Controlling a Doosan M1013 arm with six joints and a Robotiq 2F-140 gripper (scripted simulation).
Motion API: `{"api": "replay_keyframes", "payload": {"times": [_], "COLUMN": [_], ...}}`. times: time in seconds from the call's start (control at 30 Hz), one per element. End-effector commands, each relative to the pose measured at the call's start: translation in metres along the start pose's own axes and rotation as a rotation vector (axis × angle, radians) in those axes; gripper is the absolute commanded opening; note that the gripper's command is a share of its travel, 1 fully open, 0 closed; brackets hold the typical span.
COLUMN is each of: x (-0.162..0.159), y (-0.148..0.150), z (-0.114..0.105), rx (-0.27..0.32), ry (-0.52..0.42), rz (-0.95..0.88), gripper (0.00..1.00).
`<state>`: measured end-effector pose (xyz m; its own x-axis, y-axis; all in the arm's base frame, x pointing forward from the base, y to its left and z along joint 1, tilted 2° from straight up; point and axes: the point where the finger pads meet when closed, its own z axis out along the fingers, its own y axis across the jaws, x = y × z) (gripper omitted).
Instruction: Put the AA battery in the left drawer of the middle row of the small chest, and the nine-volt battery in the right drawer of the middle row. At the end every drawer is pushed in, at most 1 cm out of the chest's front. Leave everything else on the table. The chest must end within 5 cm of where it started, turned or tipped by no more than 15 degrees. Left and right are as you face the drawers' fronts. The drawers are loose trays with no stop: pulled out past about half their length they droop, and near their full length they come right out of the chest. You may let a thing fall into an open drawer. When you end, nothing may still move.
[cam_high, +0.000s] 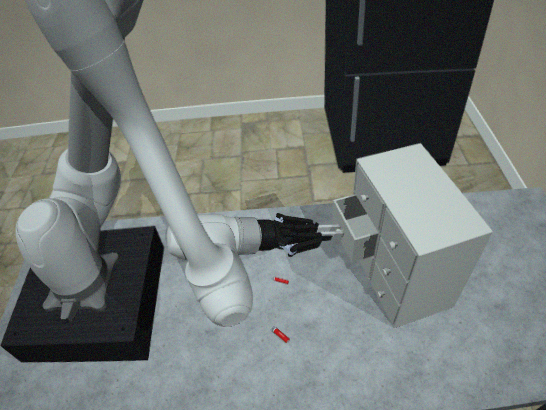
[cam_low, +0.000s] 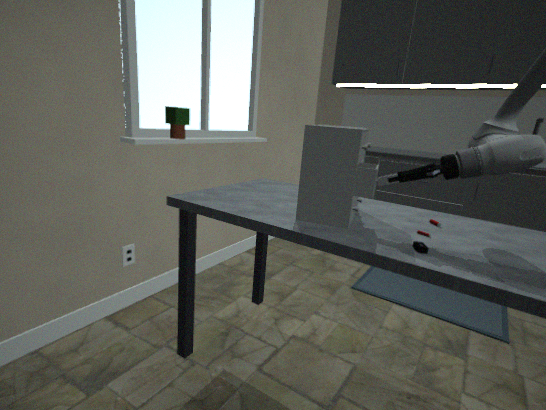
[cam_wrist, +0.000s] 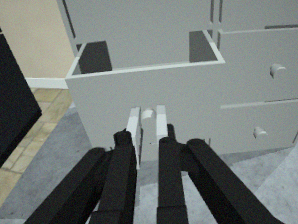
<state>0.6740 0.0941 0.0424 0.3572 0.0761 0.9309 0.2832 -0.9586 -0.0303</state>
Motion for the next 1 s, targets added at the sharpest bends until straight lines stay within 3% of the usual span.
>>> {"api": "replay_keyframes", "payload": {"times": [0.0, 0.97], "x": [-0.0001, -0.0026], "y": [0.0000, 0.0000], "z": [-0.0007, -0.0076], "rx": [0.000, 0.000], "ry": [0.000, 0.000], "rz": [0.000, 0.000], "gripper": [0.08, 0.08]}}
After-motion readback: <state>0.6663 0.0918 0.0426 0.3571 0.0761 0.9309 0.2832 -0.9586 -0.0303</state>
